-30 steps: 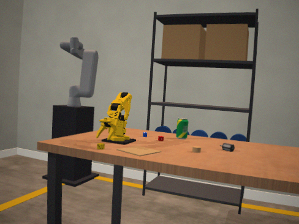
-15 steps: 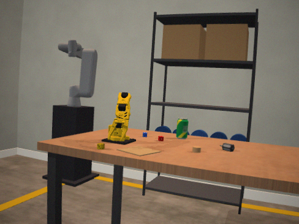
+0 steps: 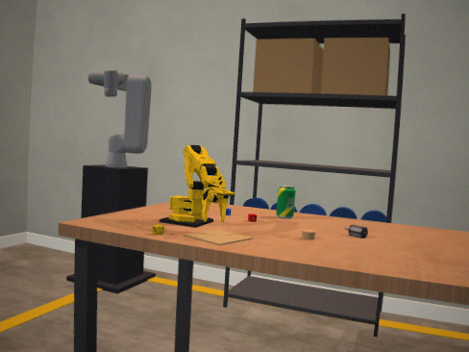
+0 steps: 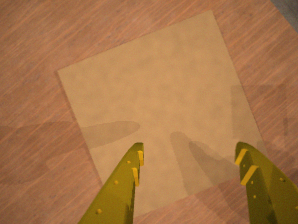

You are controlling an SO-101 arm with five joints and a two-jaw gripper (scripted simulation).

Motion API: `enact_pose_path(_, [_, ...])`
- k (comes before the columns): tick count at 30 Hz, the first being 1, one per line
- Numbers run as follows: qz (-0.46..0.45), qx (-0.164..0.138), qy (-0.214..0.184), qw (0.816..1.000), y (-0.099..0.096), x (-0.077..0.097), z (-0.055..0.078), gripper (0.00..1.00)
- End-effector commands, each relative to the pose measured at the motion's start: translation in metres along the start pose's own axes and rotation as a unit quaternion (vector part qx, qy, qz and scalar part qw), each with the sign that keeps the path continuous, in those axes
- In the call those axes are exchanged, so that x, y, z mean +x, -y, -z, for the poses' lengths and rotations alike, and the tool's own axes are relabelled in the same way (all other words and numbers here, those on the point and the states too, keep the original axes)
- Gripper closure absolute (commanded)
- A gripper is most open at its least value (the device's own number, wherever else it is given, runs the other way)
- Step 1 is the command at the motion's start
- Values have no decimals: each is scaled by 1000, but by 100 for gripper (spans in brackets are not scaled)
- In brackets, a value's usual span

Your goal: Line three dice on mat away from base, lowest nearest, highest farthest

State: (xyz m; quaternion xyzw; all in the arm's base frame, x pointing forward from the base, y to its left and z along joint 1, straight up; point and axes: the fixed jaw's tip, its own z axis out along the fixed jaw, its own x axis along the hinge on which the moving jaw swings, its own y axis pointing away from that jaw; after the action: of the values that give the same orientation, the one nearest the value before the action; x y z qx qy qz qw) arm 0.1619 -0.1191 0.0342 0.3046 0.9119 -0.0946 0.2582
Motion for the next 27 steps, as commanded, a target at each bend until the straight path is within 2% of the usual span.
enact_pose_path(1, [61, -39, 5, 997, -30, 0, 0, 69])
enact_pose_path(7, [168, -107, 7, 980, -80, 11, 8, 69])
enact_pose_path(13, [272, -171, 8, 947, -125, 33, 23, 69])
enact_pose_path(15, [272, -171, 8, 947, -125, 33, 23, 69])
enact_pose_path(21, [364, -230, 10, 902, -160, 61, 41, 69])
enact_pose_path(27, [442, -278, 11, 853, -183, 92, 60, 69])
